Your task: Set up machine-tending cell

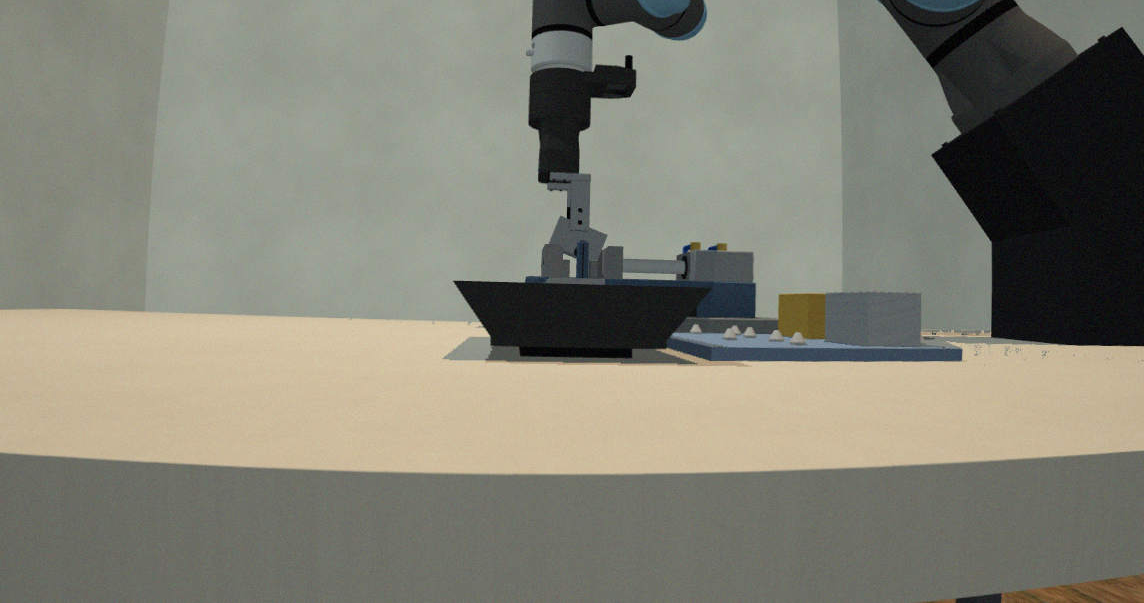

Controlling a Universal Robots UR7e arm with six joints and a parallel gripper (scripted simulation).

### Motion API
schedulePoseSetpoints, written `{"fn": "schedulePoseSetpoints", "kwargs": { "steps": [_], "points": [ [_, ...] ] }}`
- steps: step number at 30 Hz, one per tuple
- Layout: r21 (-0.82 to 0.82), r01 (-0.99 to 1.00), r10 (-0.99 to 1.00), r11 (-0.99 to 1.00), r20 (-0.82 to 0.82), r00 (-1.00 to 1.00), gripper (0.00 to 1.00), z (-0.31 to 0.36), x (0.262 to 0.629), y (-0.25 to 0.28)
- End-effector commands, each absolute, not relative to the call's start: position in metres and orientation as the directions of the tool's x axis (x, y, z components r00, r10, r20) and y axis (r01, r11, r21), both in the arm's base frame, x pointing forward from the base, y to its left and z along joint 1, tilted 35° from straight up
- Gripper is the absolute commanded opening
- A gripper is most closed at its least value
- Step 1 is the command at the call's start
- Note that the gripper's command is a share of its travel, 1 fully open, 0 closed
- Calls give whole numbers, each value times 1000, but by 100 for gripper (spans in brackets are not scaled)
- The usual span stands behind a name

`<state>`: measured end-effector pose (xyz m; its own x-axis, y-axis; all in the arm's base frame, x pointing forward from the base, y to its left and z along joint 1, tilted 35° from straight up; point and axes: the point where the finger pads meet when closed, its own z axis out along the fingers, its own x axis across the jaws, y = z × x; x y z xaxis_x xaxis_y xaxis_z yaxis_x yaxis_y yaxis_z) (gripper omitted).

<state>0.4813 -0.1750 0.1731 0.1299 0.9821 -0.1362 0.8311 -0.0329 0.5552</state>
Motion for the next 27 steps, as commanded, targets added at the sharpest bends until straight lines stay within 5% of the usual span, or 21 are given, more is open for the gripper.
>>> {"fn": "schedulePoseSetpoints", "kwargs": {
  "steps": [1, 7, 8, 27],
  "points": [
    [557, 830, 982, -32, -138, 130, 100, 174, 482, -175],
    [557, 830, 982, -32, -138, 130, 100, 174, 482, -175],
    [557, 830, 982, -32, -138, 130, 0, 174, 482, -175],
    [557, 830, 982, -32, -138, 130, 0, 174, 482, -175]
  ]
}}
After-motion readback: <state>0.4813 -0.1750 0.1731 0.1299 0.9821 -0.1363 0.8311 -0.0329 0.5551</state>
